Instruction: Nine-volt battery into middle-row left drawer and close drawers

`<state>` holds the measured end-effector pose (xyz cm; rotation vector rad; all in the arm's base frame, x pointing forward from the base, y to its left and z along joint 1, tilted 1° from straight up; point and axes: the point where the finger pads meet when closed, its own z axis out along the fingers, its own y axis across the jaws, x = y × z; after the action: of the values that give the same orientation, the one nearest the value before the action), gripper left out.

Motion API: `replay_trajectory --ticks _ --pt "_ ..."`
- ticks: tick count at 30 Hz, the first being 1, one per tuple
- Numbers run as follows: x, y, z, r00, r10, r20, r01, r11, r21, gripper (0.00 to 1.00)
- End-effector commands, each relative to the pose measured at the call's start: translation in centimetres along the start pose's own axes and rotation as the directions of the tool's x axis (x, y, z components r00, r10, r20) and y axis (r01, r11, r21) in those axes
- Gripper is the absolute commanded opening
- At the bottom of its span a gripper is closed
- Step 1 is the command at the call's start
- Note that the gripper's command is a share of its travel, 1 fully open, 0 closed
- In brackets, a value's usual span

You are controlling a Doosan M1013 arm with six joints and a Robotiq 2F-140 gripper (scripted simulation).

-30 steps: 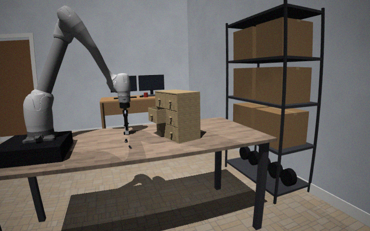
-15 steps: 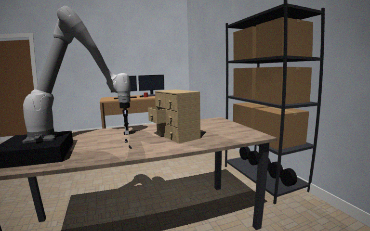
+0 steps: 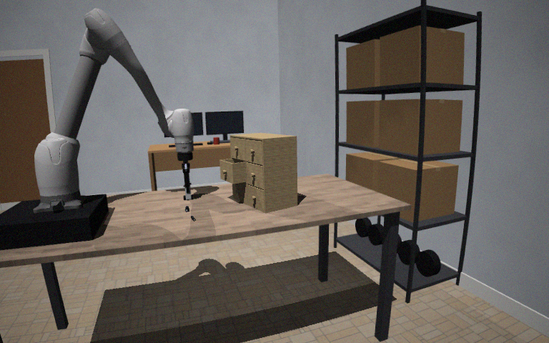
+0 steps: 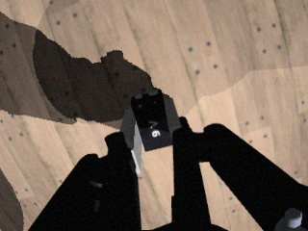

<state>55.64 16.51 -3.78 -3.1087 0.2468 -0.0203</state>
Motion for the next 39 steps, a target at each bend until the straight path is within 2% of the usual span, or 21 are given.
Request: replay_trajectory --ticks 1,5,7,10,12,39 --pt "-0.2 -0.1 -0.8 1.000 0.004 0.003 -0.004 1.000 -0.001 0.14" --pt "-0.2 -0.1 -5.0 1.000 0.004 0.003 -0.004 1.000 -0.001 0.14" --pt "-0.2 -0.1 -5.0 1.000 0.004 0.003 -0.004 1.000 -0.001 0.14" --pt "-0.2 -0.1 -8.3 1.000 0.004 0.003 -0.004 1.000 -0.001 0.14" --pt "-0.2 -0.1 -9.4 1.000 0.004 0.003 -0.004 1.000 -0.001 0.14" --pt "-0.2 -0.1 -9.6 1.000 0.004 0.003 -0.004 1.000 -0.001 0.14"
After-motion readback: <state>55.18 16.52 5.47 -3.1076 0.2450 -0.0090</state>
